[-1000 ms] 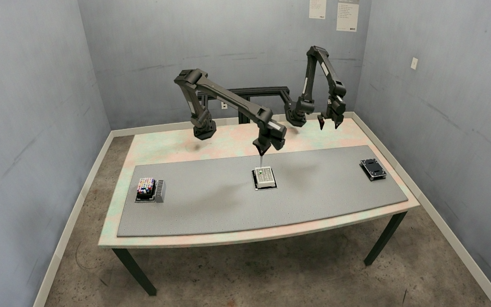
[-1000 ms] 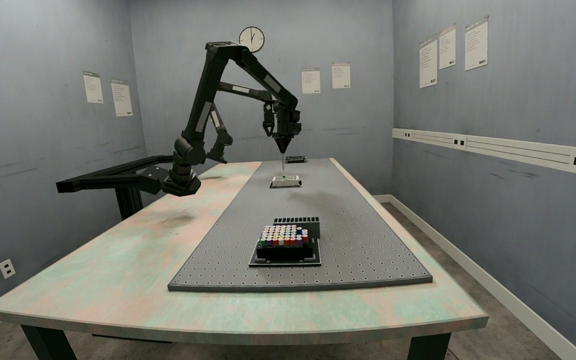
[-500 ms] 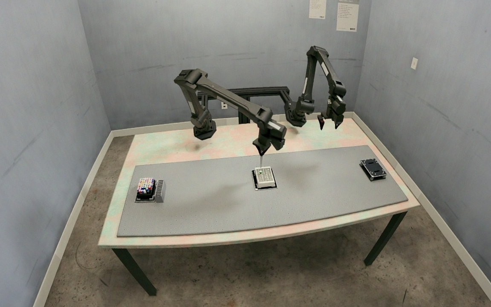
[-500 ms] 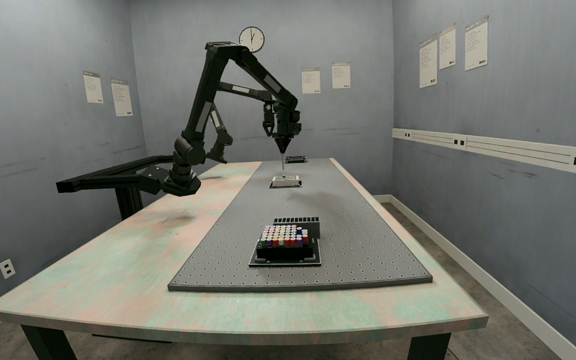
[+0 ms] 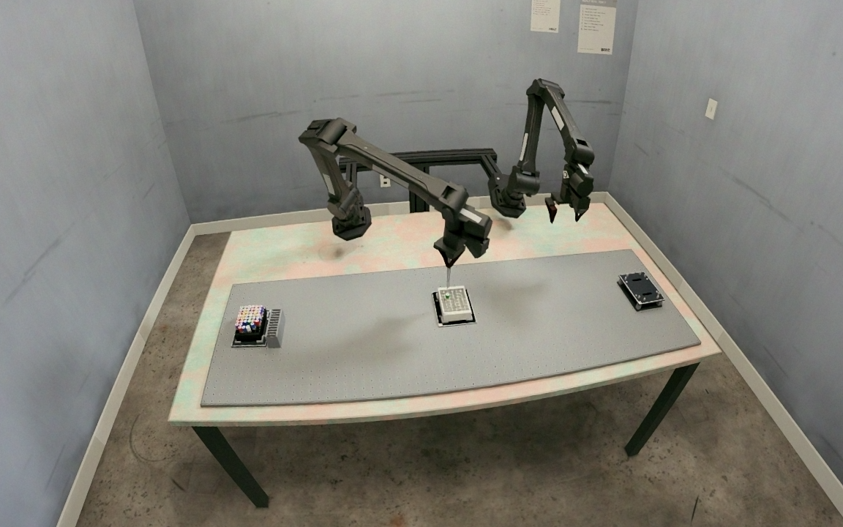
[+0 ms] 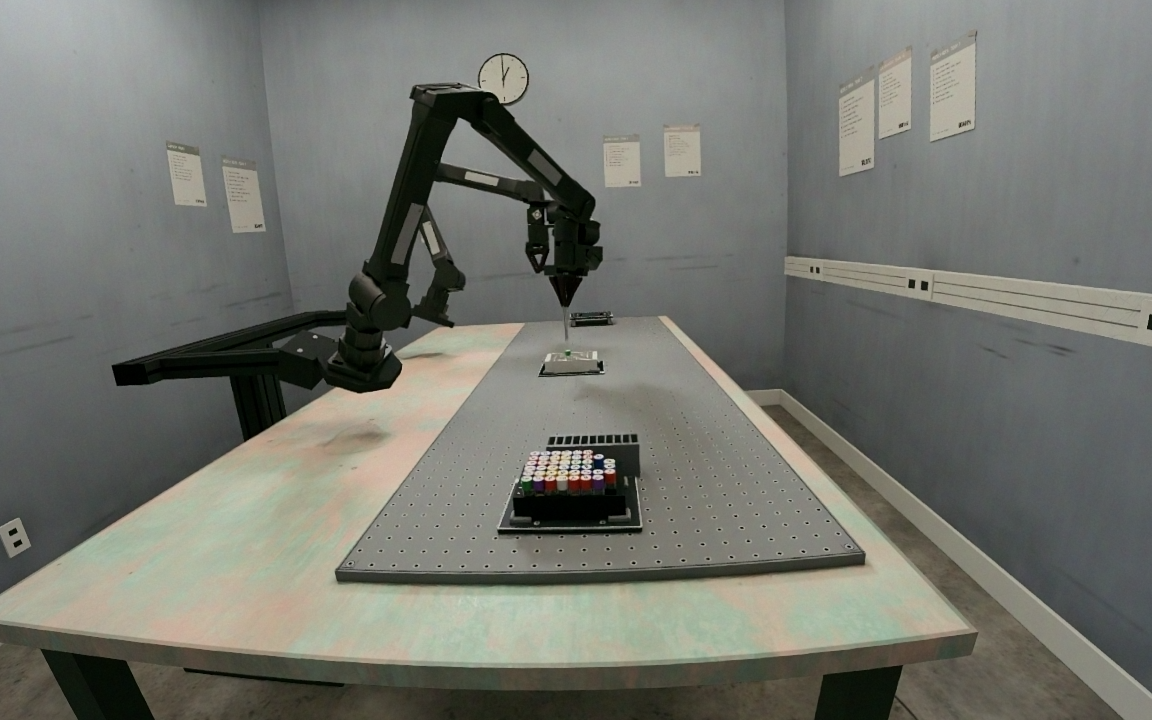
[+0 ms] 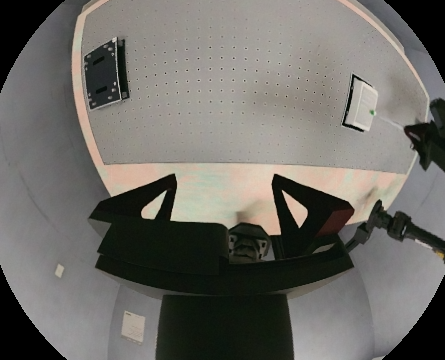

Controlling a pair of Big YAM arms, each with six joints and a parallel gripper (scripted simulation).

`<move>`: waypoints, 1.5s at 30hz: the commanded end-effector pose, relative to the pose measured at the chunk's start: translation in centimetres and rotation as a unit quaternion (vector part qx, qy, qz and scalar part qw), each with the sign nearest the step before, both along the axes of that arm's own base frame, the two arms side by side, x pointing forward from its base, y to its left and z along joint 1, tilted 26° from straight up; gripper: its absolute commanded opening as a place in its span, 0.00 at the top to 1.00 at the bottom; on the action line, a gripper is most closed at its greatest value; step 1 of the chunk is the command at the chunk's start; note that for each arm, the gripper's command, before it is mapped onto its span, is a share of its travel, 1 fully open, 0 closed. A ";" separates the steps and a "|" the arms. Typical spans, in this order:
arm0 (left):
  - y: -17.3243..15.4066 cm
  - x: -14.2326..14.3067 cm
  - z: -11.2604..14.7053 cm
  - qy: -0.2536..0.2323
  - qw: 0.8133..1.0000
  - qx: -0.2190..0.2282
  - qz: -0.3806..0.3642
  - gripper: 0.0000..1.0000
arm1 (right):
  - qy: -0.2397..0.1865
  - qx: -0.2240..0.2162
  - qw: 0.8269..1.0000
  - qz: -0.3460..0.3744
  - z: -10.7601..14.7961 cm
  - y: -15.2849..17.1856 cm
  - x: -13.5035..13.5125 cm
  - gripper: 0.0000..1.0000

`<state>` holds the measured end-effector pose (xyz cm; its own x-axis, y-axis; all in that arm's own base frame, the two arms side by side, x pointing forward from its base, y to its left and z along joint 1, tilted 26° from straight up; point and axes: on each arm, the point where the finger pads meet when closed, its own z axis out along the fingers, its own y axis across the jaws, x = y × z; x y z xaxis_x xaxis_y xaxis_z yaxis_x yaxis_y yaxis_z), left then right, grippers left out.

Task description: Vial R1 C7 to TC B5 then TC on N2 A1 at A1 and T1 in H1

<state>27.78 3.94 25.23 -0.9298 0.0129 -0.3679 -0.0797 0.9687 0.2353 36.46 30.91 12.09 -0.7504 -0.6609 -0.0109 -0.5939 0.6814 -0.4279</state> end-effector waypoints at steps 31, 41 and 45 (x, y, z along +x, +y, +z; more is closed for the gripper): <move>0.0 0.4 1.6 -0.018 1.000 0.001 -0.007 0.00 | -0.018 0.018 1.000 0.002 1.7 0.2 0.6 0.93; 0.0 0.4 1.6 -0.018 1.000 0.001 -0.007 0.00 | -0.020 0.019 1.000 0.002 1.7 0.2 0.9 0.93; 0.0 0.4 1.6 -0.018 1.000 0.001 -0.007 0.00 | -0.017 0.016 1.000 0.003 1.4 0.0 0.6 0.93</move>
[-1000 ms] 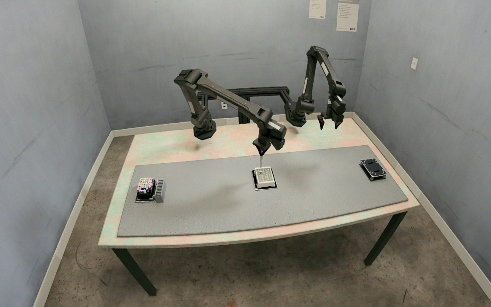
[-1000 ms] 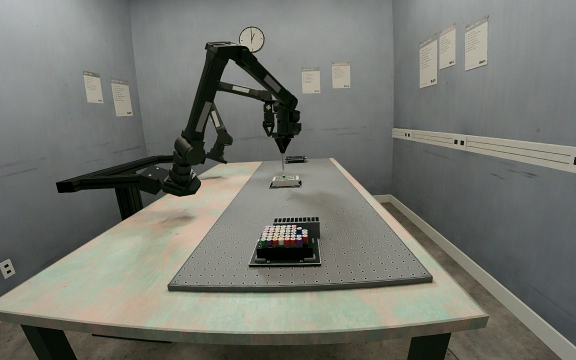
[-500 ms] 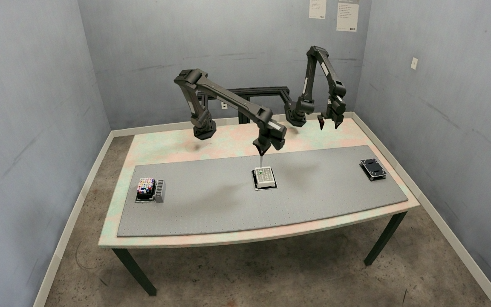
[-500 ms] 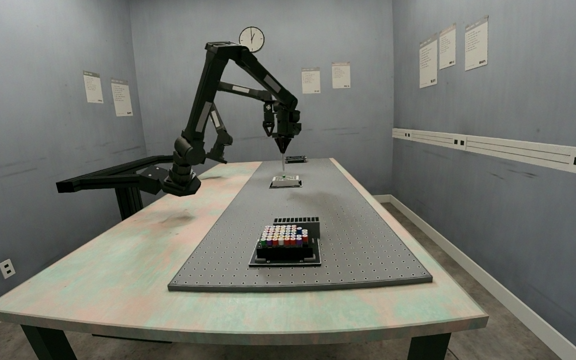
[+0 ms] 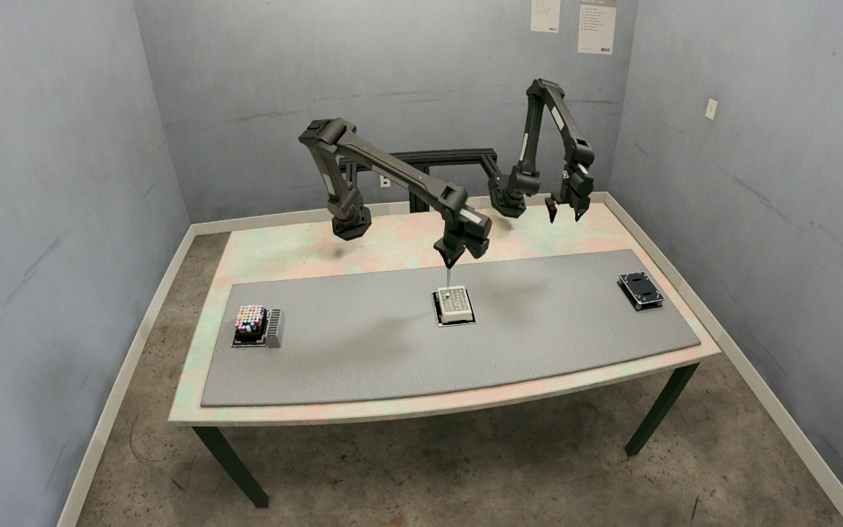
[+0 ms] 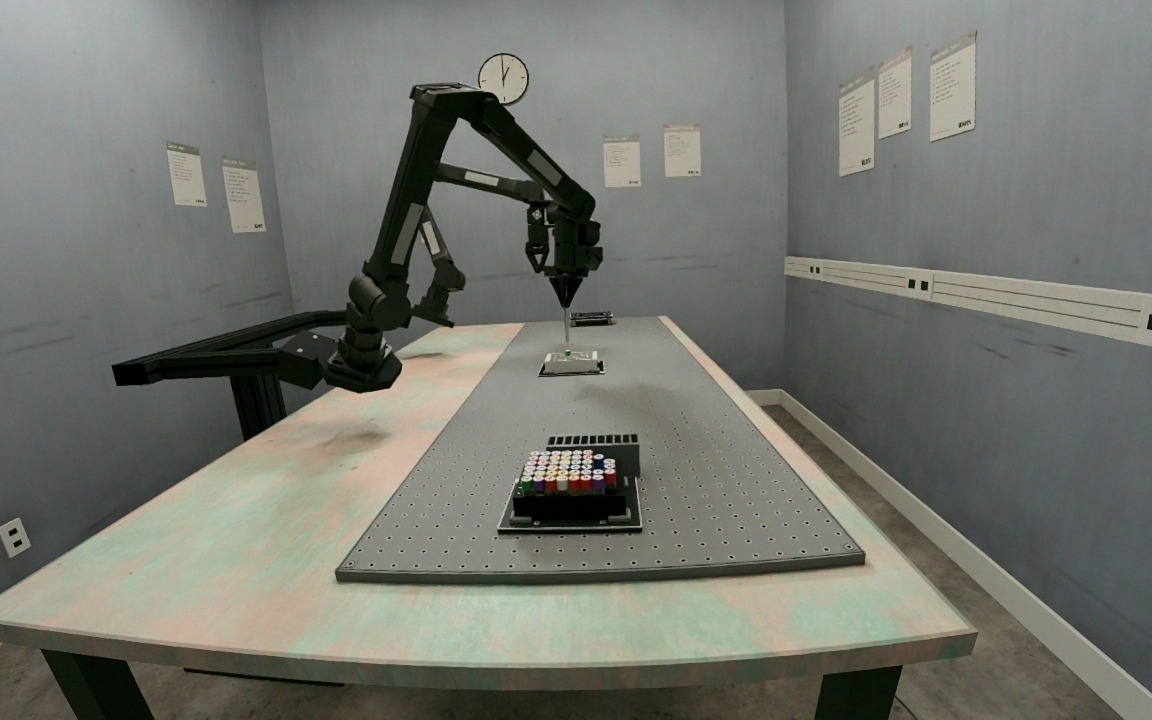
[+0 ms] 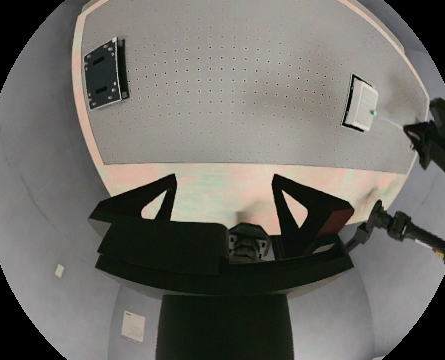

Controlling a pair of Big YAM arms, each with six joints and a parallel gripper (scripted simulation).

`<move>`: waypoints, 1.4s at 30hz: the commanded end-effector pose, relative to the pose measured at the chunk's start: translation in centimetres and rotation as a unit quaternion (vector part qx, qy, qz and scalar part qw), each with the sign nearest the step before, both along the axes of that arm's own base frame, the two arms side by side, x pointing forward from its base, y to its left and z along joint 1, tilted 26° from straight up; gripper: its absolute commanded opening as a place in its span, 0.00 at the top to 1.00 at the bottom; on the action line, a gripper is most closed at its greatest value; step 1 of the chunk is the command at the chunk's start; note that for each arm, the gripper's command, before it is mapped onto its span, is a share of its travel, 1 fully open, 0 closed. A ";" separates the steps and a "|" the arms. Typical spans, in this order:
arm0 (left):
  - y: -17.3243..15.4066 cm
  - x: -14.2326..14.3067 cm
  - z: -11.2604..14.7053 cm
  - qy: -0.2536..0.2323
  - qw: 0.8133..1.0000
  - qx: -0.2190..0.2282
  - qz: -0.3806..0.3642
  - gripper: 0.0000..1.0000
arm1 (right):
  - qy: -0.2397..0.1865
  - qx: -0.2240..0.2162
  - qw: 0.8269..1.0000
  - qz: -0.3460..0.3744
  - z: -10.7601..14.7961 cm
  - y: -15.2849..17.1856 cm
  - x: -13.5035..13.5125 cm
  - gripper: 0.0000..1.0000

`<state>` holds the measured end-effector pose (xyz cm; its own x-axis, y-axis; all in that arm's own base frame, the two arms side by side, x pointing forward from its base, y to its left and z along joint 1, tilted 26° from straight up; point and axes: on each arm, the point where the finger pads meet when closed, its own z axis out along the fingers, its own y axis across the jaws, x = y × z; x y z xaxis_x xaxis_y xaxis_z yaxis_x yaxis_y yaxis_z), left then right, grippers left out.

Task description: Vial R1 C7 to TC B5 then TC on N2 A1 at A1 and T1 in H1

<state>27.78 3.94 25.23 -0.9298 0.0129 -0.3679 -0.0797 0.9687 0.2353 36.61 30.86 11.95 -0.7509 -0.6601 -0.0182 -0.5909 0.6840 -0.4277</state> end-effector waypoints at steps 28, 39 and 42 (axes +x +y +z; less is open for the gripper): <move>0.0 0.4 1.6 -0.018 1.000 0.001 -0.007 0.00 | -0.014 0.013 1.000 0.003 0.9 0.1 0.8 0.93; 0.0 0.4 1.6 -0.018 1.000 0.001 -0.007 0.00 | -0.014 0.013 1.000 0.003 0.6 0.3 1.1 0.93; 0.0 0.4 1.6 -0.018 1.000 0.001 -0.007 0.00 | -0.010 0.008 1.000 0.003 0.1 0.0 0.9 0.93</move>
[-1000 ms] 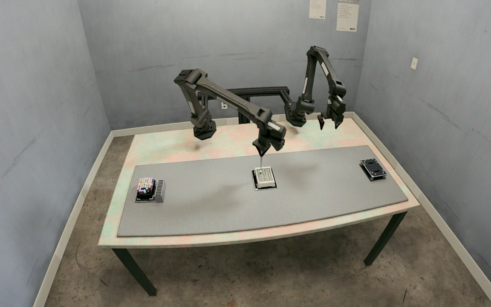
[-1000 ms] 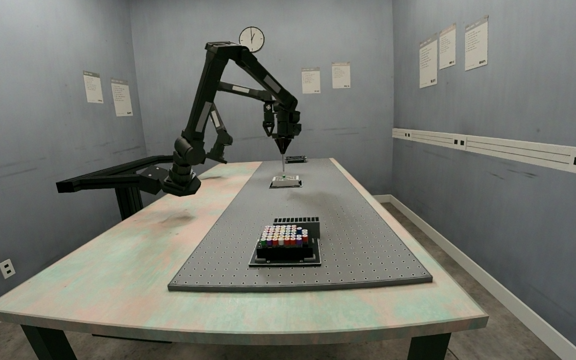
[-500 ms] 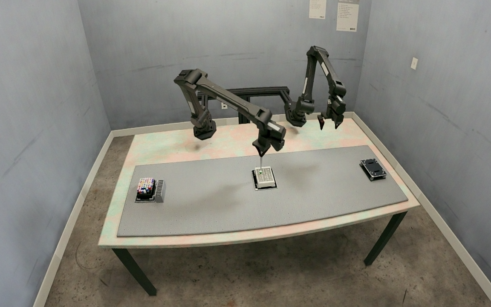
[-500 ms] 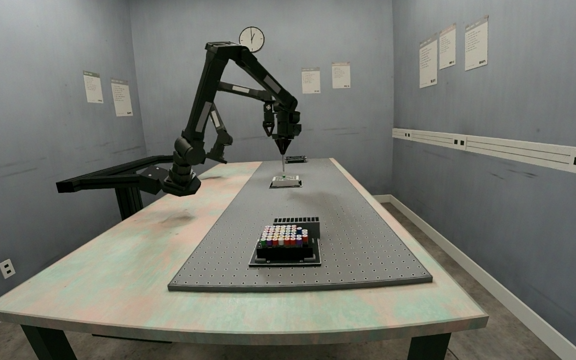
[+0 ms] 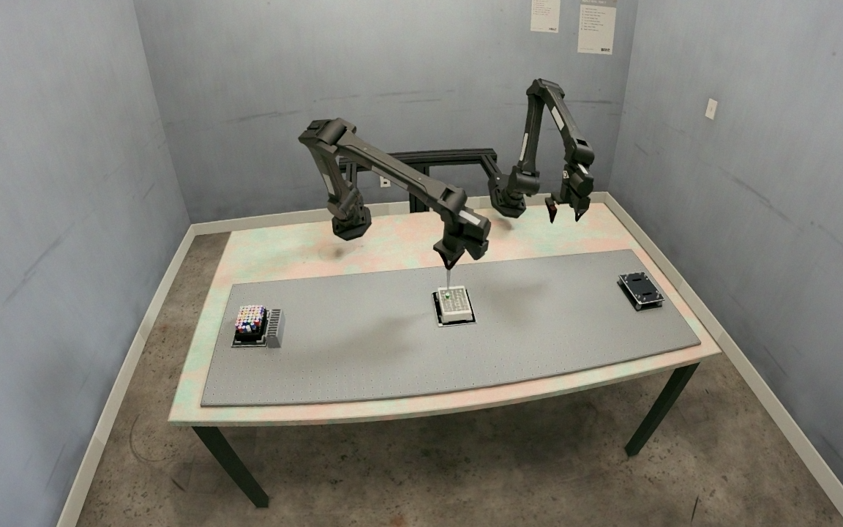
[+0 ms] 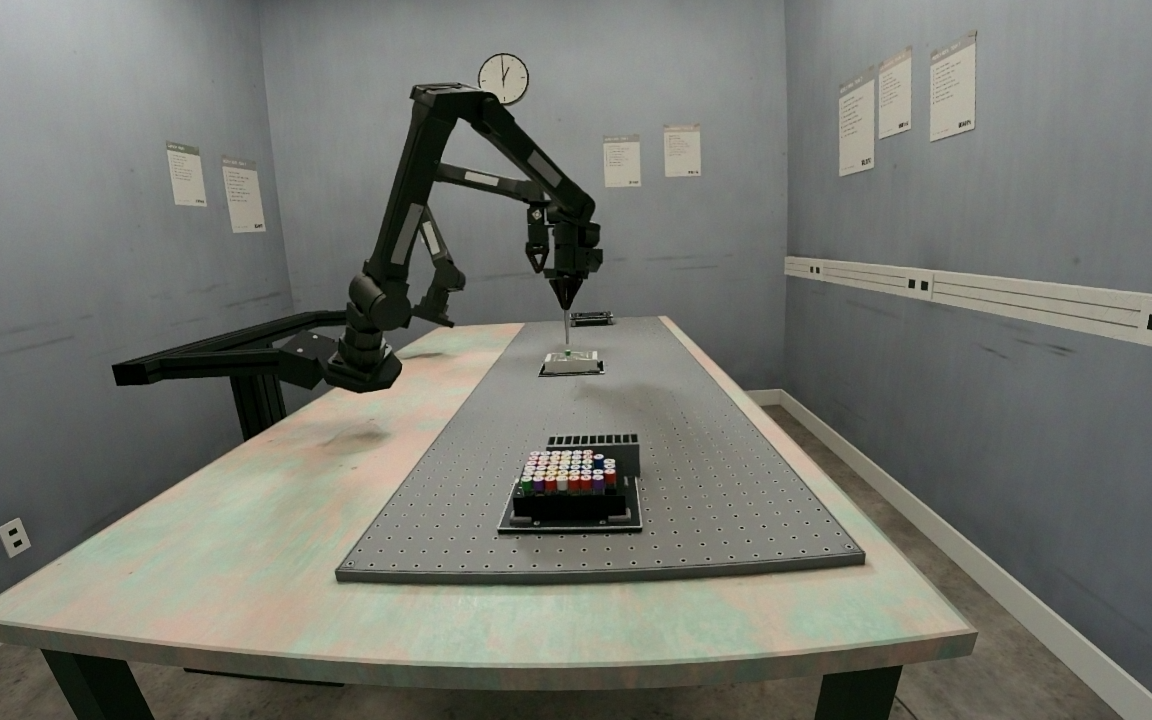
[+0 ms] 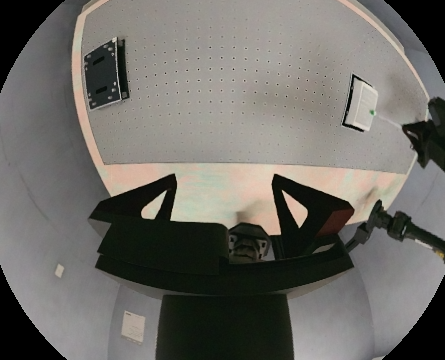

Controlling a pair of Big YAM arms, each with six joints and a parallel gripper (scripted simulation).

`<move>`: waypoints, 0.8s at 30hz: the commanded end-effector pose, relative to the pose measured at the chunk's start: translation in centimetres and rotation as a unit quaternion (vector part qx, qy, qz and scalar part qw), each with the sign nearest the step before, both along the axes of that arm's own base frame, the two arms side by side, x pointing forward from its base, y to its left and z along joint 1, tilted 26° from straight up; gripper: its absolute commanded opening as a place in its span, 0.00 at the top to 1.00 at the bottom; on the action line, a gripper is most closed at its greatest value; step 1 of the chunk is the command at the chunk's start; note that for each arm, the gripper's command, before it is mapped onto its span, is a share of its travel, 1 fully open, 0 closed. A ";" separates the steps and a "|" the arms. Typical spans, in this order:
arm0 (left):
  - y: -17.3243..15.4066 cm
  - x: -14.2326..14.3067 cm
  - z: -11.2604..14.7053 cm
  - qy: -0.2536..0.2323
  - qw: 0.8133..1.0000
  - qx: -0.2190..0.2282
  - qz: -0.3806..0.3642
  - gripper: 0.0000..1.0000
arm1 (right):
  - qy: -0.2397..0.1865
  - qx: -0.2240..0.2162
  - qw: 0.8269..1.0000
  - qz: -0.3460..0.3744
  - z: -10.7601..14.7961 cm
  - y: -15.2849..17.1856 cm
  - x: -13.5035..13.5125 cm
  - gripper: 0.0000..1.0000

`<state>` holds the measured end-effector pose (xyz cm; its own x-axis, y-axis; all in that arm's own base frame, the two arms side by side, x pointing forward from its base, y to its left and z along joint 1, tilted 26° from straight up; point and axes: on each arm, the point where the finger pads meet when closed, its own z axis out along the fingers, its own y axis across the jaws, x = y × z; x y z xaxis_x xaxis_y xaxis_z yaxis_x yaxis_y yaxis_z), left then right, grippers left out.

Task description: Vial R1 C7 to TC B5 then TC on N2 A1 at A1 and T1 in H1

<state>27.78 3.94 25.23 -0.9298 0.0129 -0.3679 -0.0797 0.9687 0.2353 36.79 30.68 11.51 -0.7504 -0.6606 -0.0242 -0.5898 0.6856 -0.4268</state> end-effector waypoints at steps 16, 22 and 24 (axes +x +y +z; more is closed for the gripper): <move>0.0 0.4 1.6 -0.018 1.000 0.001 -0.007 0.00 | -0.003 0.000 1.000 0.003 -0.4 -0.1 0.6 0.93; 0.0 0.4 1.6 -0.018 1.000 0.001 -0.007 0.00 | -0.003 0.000 1.000 0.002 -0.4 -0.2 0.7 0.93; 0.0 0.4 1.6 -0.018 1.000 0.001 -0.007 0.00 | -0.004 0.002 1.000 0.002 -0.4 0.0 0.8 0.93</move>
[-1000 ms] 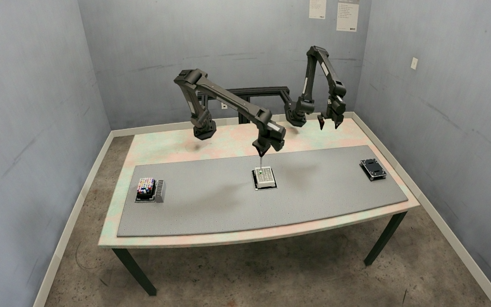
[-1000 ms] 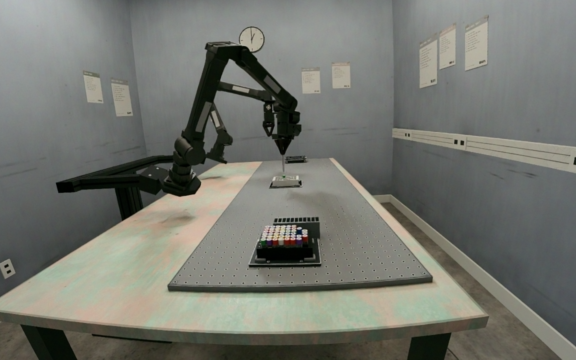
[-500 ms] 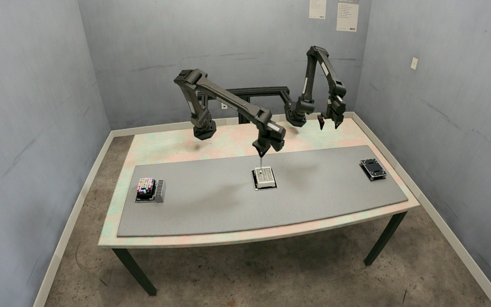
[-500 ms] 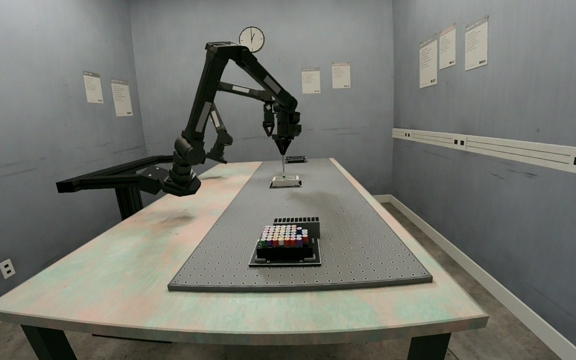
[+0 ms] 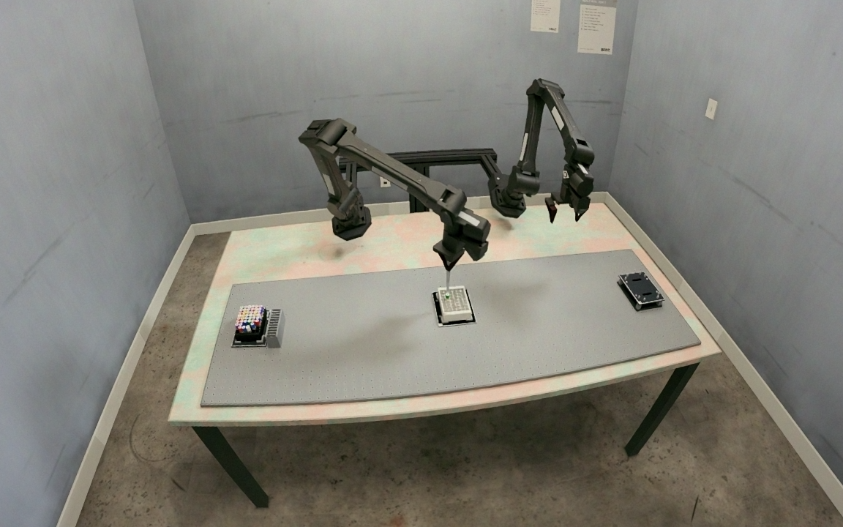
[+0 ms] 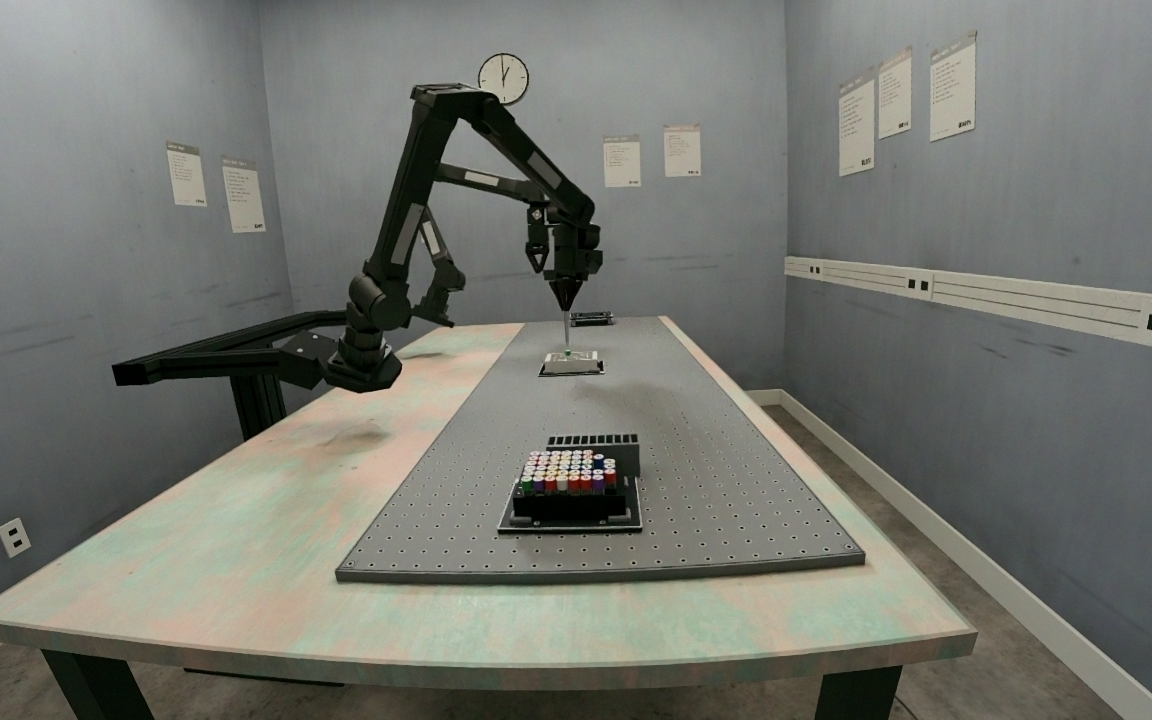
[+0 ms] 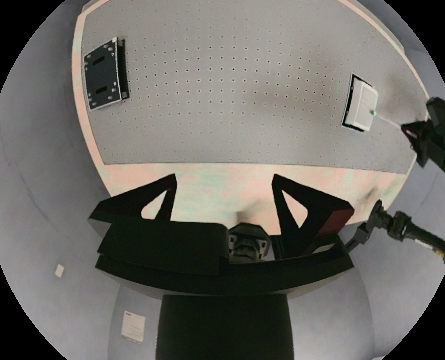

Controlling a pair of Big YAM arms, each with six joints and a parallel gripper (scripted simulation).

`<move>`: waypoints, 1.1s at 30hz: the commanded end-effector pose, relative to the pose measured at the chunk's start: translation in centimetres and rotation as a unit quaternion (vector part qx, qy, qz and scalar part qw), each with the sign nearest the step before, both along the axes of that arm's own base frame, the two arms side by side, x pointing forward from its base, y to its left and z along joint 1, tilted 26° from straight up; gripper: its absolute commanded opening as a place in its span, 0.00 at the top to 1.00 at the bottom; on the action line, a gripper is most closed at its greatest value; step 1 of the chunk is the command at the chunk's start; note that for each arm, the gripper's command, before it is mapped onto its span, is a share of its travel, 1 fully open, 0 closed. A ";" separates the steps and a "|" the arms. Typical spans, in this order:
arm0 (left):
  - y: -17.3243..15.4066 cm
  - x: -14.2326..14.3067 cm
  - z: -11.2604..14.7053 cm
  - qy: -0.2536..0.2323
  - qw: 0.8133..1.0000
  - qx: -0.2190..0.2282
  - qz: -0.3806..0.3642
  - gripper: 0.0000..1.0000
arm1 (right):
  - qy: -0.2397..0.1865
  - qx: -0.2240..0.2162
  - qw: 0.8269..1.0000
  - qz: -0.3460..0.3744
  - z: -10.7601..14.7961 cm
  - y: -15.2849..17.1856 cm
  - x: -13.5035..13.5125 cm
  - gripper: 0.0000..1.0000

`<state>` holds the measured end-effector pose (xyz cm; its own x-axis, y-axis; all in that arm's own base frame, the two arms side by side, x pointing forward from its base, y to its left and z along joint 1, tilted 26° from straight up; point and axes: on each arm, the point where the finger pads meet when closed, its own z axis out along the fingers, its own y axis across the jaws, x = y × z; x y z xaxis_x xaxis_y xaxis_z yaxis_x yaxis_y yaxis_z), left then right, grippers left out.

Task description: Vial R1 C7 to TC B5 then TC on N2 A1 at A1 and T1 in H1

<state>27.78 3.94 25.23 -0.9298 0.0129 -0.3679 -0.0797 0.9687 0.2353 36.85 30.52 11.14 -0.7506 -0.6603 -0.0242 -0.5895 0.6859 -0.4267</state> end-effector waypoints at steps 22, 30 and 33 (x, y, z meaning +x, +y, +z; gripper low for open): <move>0.0 0.4 1.6 -0.018 1.000 0.001 -0.007 0.00 | -0.008 0.006 1.000 0.003 0.2 0.4 1.1 0.93; 0.0 0.4 1.6 -0.018 1.000 0.001 -0.007 0.00 | -0.004 0.002 1.000 0.003 -0.5 0.0 0.8 0.93; 0.0 0.4 1.6 -0.018 1.000 0.001 -0.007 0.00 | -0.003 0.001 1.000 0.002 -0.6 -0.1 0.9 0.93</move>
<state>27.78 3.94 25.23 -0.9298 0.0129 -0.3679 -0.0797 0.9687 0.2353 37.04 30.41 10.62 -0.7503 -0.6606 -0.0251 -0.5896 0.6859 -0.4265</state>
